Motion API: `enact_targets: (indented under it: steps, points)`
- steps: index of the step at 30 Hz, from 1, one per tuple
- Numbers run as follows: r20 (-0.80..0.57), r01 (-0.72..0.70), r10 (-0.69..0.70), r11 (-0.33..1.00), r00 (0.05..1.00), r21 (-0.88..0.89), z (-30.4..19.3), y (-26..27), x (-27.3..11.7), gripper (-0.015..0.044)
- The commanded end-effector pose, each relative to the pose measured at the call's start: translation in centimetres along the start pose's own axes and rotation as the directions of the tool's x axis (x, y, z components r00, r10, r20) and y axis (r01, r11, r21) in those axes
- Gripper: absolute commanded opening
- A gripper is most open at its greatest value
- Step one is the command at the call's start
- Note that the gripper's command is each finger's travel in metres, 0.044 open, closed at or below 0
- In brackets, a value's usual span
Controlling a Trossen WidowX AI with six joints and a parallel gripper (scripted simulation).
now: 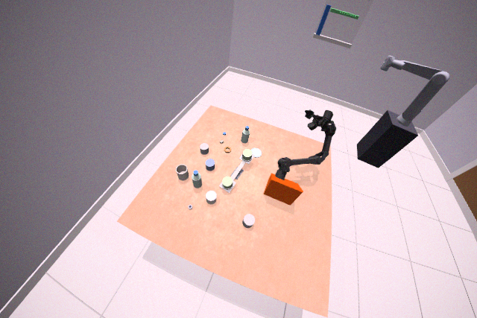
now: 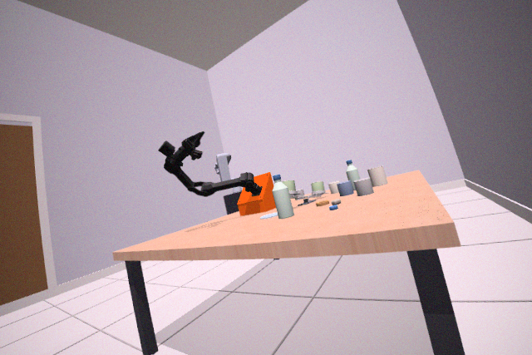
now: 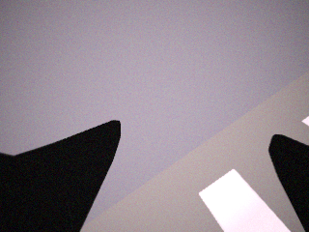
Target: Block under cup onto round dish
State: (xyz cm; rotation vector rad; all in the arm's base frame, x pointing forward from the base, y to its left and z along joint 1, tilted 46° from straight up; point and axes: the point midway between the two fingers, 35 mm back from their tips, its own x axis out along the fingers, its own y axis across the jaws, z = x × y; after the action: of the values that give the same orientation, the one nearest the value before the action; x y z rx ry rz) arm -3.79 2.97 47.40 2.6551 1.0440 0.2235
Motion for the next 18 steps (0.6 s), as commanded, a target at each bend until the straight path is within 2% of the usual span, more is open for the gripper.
enact_targets:
  steps: [1, 2, 18]
  points:
    - [0.001, 0.0, 0.0, 1.0, 1.0, -0.001, 0.0, 0.0, 0.0, 0.0426]
    - [0.005, 0.0, 0.0, 1.0, 1.0, -0.003, 0.1, 0.1, 0.2, 0.044]
    - [0.257, 0.059, -0.024, 0.99, 0.966, -0.128, 4.1, 3.0, 7.9, 0.044]
